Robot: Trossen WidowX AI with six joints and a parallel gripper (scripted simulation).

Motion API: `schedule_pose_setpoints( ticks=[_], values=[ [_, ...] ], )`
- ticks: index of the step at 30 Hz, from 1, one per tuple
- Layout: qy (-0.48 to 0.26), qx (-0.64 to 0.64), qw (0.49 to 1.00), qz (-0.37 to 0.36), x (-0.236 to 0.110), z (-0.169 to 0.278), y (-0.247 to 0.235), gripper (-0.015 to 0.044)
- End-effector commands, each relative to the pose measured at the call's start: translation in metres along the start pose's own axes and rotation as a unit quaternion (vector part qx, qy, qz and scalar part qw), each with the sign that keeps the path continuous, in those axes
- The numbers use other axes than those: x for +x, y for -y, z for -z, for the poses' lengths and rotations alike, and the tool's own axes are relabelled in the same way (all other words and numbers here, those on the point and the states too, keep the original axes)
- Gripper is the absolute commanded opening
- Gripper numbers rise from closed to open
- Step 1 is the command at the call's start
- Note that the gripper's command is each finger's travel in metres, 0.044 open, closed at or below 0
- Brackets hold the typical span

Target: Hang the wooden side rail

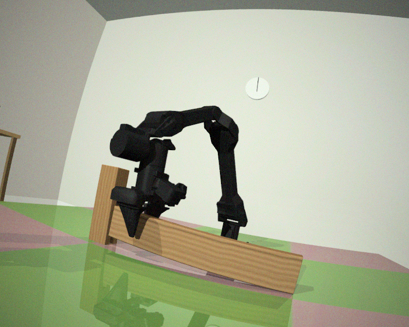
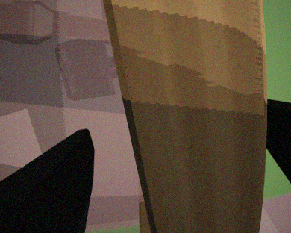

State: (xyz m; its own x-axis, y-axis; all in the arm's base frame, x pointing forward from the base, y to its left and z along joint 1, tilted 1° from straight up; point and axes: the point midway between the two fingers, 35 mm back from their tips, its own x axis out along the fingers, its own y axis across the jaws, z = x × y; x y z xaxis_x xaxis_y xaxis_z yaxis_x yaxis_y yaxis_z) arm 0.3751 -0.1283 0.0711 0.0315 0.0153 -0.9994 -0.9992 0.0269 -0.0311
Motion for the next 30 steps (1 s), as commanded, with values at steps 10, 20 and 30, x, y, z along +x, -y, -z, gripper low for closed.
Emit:
schedule_pose_setpoints(
  ticks=[10, 20, 30],
  values=[
    [-0.003, 0.002, 1.0, 0.004, -0.038, -0.005, 0.001, 0.044],
    [-0.001, -0.002, 1.0, 0.006, -0.039, -0.027, 0.002, 0.044],
    [-0.001, -0.002, 1.0, 0.006, -0.039, -0.027, 0.002, 0.044]
  ],
)
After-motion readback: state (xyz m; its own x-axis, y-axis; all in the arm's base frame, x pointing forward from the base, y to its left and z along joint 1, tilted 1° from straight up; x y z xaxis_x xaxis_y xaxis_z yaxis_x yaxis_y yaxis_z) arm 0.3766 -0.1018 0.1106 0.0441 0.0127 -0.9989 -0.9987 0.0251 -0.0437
